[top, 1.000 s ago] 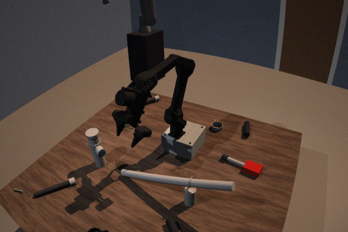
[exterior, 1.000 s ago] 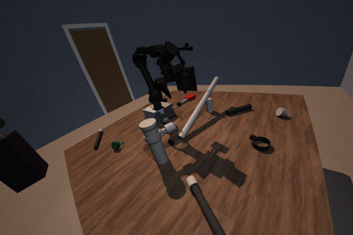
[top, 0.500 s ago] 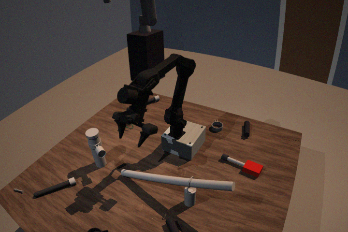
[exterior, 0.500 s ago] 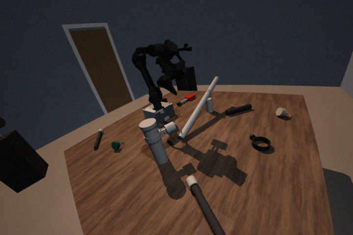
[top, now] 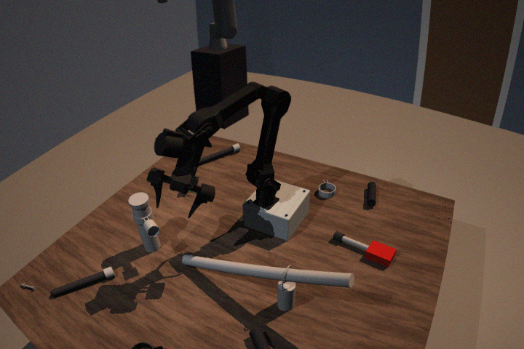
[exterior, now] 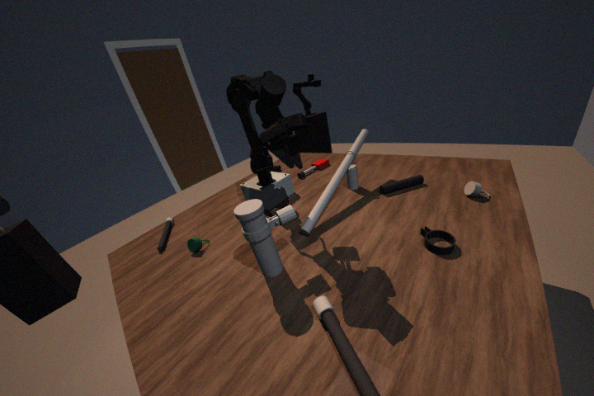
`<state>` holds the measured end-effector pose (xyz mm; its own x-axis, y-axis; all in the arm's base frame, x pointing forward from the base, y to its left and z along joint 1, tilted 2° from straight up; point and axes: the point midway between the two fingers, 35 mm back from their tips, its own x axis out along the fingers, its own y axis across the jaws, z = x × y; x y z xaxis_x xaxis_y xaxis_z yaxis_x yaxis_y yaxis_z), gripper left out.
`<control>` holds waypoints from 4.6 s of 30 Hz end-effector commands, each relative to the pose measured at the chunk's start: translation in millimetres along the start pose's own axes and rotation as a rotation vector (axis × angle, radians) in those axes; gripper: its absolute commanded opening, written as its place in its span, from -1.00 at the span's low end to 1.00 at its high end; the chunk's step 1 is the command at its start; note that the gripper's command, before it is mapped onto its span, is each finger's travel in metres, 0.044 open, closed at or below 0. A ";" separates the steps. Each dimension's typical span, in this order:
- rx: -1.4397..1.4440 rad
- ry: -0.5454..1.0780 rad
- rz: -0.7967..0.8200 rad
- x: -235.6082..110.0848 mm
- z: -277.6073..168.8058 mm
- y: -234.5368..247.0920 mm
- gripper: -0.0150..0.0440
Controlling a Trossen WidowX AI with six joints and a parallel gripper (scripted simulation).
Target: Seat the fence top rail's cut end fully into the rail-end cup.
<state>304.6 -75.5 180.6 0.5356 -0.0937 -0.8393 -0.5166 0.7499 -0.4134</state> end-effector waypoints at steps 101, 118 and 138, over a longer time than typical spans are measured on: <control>-0.640 0.028 -0.016 130.7 -62.8 -39.4 -0.49; -0.705 -0.006 -0.002 127.4 -66.7 -34.7 -0.49; -0.805 -0.061 0.018 122.3 -73.3 -28.1 -0.49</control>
<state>338.4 -155.0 63.7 0.5458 -0.0375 -0.8371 -0.8351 0.0573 -0.5471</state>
